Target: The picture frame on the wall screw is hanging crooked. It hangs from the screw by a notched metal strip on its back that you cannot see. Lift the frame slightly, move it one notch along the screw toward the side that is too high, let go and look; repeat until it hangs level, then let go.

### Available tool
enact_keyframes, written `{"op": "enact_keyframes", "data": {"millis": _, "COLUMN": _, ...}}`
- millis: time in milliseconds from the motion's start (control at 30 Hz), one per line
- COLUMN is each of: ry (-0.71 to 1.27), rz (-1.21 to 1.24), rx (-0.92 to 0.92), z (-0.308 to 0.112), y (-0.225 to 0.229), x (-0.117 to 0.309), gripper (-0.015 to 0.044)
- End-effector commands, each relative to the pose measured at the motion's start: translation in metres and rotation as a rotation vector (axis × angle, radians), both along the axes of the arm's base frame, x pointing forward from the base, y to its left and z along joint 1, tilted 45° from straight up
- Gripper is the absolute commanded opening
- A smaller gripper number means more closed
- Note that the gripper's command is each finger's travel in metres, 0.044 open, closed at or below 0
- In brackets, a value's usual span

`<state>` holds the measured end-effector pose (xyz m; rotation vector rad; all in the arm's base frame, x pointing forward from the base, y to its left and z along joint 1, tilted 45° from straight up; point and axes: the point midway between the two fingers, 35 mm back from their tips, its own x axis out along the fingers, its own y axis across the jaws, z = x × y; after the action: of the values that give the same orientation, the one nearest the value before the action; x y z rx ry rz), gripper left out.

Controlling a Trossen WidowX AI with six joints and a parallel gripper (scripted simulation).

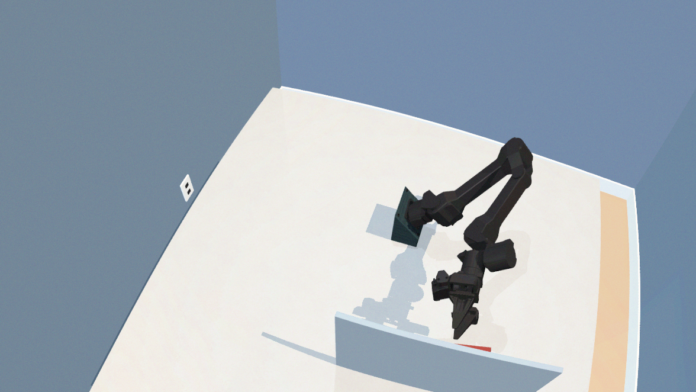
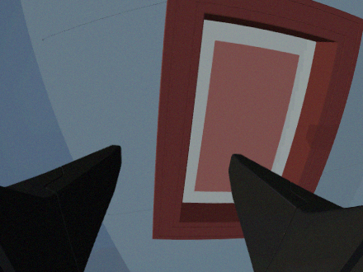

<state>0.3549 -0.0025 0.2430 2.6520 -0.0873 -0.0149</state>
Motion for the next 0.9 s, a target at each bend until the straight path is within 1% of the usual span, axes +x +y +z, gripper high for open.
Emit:
{"op": "enact_keyframes", "data": {"millis": 0, "ry": -0.008, "rz": 0.003, "rx": 0.006, "z": 0.002, "y": 0.0, "x": 0.003, "gripper": 0.026}}
{"op": "enact_keyframes", "data": {"millis": 400, "ry": -0.009, "rz": 0.003, "rx": 0.006, "z": 0.002, "y": 0.0, "x": 0.005, "gripper": 0.026}}
{"op": "enact_keyframes", "data": {"millis": 867, "ry": -0.01, "rz": 0.003, "rx": 0.006, "z": 0.004, "y": -0.001, "x": 0.026, "gripper": 0.026}}
